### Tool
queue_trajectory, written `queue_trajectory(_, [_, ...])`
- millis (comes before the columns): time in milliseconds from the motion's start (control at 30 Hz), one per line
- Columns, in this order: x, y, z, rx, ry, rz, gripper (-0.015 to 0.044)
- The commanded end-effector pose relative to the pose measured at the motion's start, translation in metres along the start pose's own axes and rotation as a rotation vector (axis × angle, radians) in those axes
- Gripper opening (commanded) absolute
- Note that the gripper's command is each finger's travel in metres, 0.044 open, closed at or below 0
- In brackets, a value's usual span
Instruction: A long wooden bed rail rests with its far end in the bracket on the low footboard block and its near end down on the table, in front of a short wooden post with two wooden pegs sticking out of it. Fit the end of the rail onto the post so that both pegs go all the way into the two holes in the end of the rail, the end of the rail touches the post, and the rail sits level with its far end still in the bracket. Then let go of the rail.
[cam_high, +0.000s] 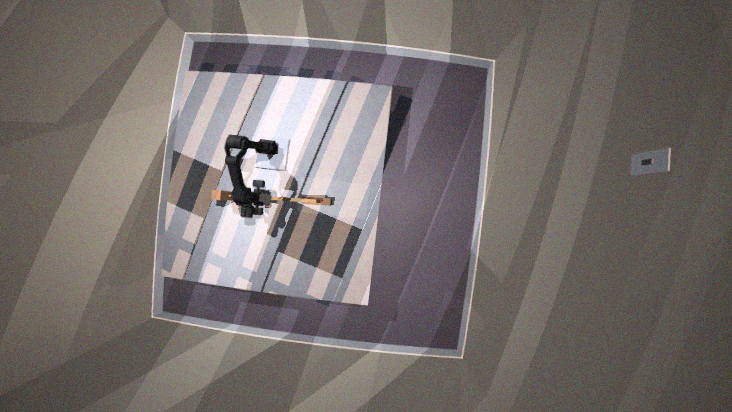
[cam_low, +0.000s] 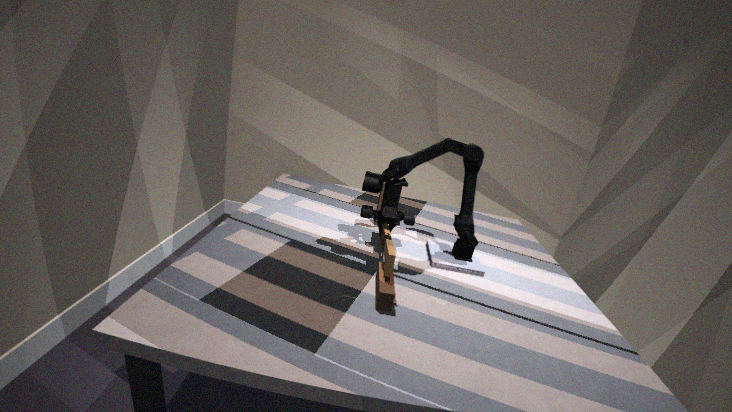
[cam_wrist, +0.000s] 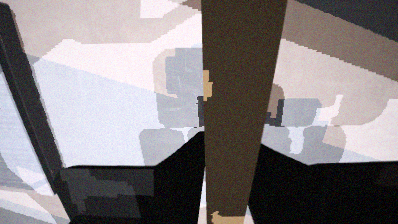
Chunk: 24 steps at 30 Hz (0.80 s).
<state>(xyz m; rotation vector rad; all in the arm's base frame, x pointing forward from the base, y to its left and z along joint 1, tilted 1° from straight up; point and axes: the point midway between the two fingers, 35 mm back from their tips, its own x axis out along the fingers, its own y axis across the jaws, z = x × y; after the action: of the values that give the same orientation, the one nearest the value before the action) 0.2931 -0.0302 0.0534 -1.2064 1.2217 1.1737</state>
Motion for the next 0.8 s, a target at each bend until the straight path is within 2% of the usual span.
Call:
queue_trajectory(0, [-0.006,-0.002,0.000,-0.003,-0.003,-0.010,0.0000])
queue_trajectory(767, [-0.017,-0.004,0.000,-0.003,-0.003,-0.010,0.0000])
